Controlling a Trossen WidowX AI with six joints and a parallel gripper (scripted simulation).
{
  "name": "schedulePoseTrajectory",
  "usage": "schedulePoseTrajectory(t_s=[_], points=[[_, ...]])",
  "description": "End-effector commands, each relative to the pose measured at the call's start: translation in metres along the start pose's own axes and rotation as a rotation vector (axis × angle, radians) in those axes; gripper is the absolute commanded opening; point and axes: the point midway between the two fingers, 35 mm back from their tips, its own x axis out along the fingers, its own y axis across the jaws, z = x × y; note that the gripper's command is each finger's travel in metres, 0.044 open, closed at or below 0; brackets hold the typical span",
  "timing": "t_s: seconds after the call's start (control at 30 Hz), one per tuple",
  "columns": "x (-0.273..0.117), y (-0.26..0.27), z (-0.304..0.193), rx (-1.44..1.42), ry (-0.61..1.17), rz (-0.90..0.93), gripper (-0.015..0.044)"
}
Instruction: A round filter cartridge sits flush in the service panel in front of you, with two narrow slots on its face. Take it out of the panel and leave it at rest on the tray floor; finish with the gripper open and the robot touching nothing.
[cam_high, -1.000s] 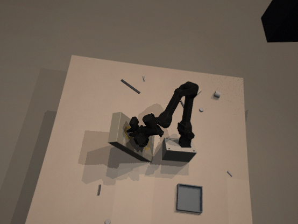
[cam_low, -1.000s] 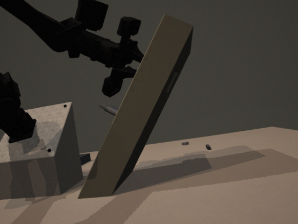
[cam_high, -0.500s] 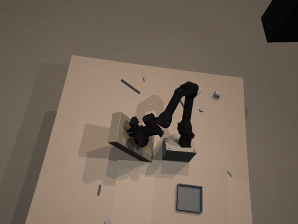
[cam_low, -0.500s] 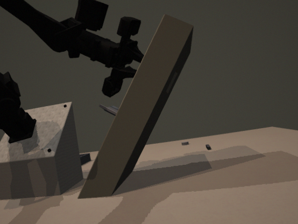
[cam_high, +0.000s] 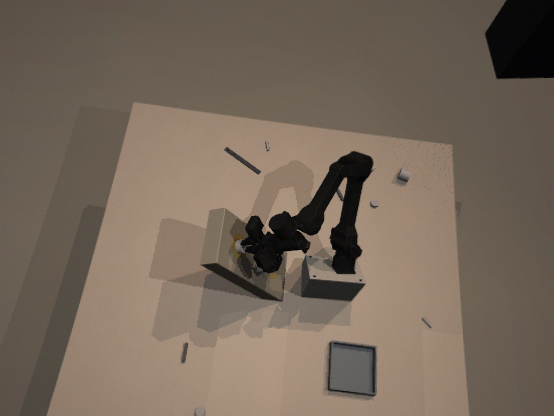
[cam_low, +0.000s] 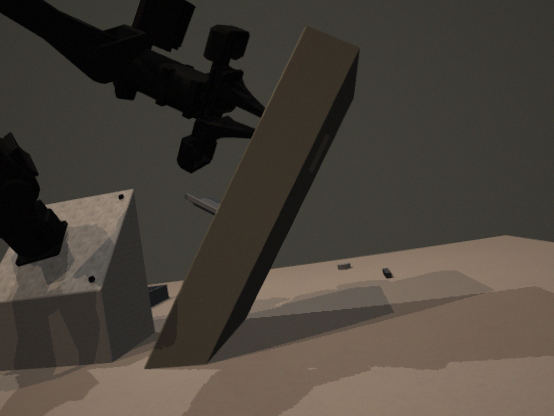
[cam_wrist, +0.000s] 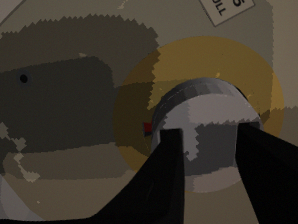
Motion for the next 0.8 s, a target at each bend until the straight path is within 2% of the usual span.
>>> schedulePoseTrajectory(t_s=[0.0,0.3,0.77], points=[[-0.018,0.002,0.004,0.000,-0.020,0.009,0.0000],[-0.052,0.002,-0.002,0.004,-0.017,0.000,0.0000],[-0.048,0.025,-0.011,0.004,-0.017,0.000,0.0000]])
